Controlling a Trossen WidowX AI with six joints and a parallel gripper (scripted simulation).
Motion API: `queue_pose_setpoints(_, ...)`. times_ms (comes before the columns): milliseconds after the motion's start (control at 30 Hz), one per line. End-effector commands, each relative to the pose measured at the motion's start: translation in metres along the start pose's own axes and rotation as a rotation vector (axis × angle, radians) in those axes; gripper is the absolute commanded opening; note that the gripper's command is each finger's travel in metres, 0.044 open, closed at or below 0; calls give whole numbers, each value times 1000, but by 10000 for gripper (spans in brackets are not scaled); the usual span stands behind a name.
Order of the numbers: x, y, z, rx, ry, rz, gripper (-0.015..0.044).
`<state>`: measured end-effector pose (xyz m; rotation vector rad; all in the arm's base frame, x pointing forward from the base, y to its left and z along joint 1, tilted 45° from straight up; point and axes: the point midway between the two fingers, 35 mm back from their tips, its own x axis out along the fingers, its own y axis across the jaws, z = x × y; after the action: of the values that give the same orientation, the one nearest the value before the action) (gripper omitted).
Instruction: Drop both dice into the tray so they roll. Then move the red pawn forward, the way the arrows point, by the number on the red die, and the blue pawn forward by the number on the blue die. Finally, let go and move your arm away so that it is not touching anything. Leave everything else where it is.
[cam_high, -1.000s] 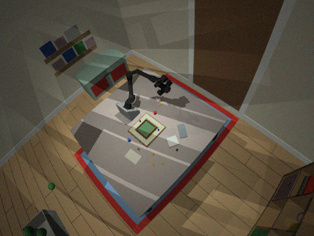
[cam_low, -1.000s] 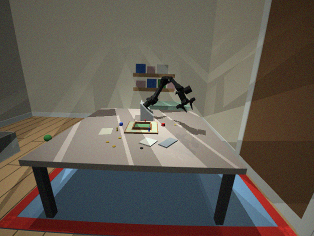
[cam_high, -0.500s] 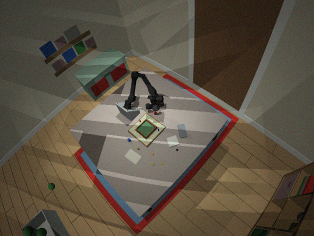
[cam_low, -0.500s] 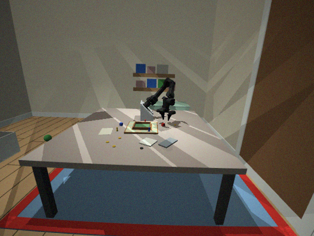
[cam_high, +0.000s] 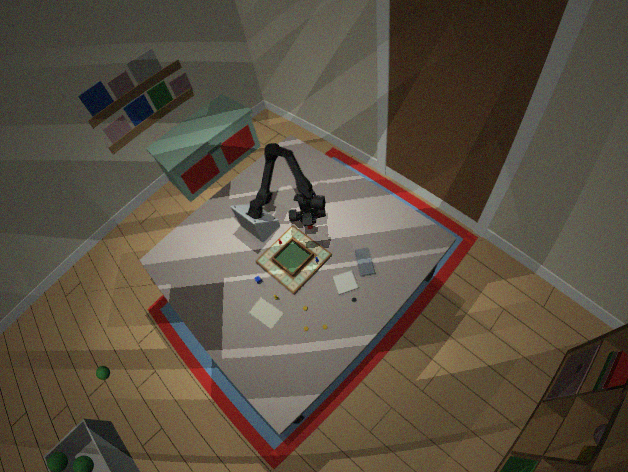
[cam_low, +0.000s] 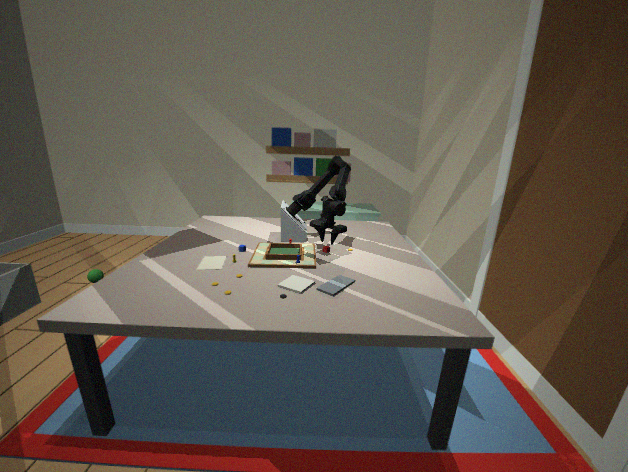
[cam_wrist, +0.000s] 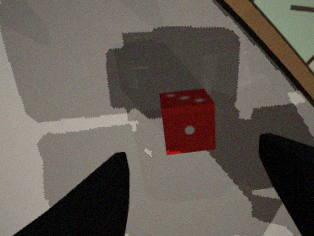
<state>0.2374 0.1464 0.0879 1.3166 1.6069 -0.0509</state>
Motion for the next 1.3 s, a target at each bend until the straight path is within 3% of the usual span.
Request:
queue_pose_setpoints(0,6,-2,1,8,-2,-6,275)
queue_pose_setpoints(667,36,-2,1,8,0,-5,275)
queue_pose_setpoints(900,36,-2,1,8,0,-5,91)
queue_pose_setpoints(1067,36,-2,1,8,0,-5,58)
queue_pose_setpoints(1133,35,-1,1,3,-1,-3,5)
queue_pose_setpoints(1267,29,4,3,-67,-11,8,0)
